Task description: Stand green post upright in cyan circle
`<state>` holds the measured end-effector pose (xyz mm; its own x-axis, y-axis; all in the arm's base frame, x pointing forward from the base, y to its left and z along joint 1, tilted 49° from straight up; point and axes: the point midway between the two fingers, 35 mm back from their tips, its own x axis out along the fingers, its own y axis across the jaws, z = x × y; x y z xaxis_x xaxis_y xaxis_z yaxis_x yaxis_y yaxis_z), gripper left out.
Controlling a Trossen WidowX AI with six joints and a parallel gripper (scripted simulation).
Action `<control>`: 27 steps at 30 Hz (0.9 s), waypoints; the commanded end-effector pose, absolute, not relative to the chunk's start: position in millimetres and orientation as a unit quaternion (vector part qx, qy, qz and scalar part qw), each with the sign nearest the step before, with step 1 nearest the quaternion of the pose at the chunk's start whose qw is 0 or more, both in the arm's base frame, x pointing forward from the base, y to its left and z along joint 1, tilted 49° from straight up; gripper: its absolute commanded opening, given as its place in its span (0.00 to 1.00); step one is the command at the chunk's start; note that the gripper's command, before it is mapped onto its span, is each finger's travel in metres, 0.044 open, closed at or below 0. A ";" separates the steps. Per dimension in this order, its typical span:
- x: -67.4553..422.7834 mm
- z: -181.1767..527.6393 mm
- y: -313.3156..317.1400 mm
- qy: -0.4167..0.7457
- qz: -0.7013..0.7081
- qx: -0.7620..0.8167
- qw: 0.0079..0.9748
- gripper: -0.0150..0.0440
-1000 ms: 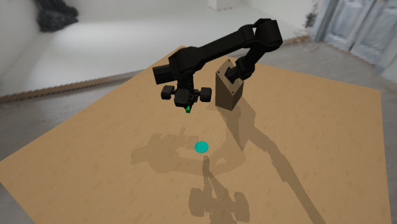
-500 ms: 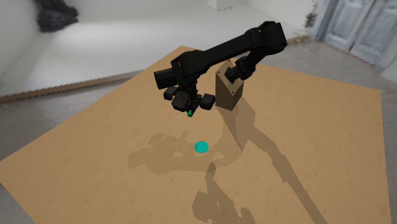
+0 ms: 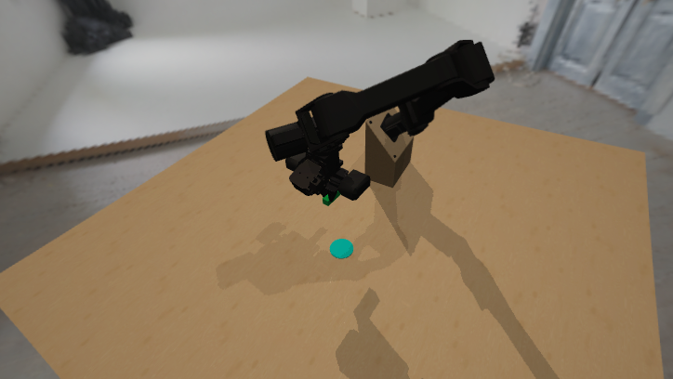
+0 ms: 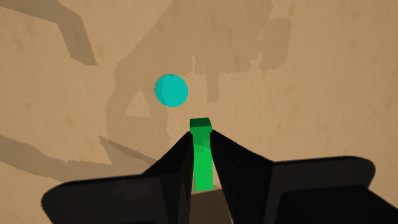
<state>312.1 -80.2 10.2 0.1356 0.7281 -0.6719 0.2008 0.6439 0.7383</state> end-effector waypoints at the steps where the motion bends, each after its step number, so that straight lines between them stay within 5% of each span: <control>1: 317.2 17.3 -76.4 0.630 0.183 0.392 0.645 0.29; 27: 332.5 32.5 -58.2 0.652 0.093 0.461 0.595 0.29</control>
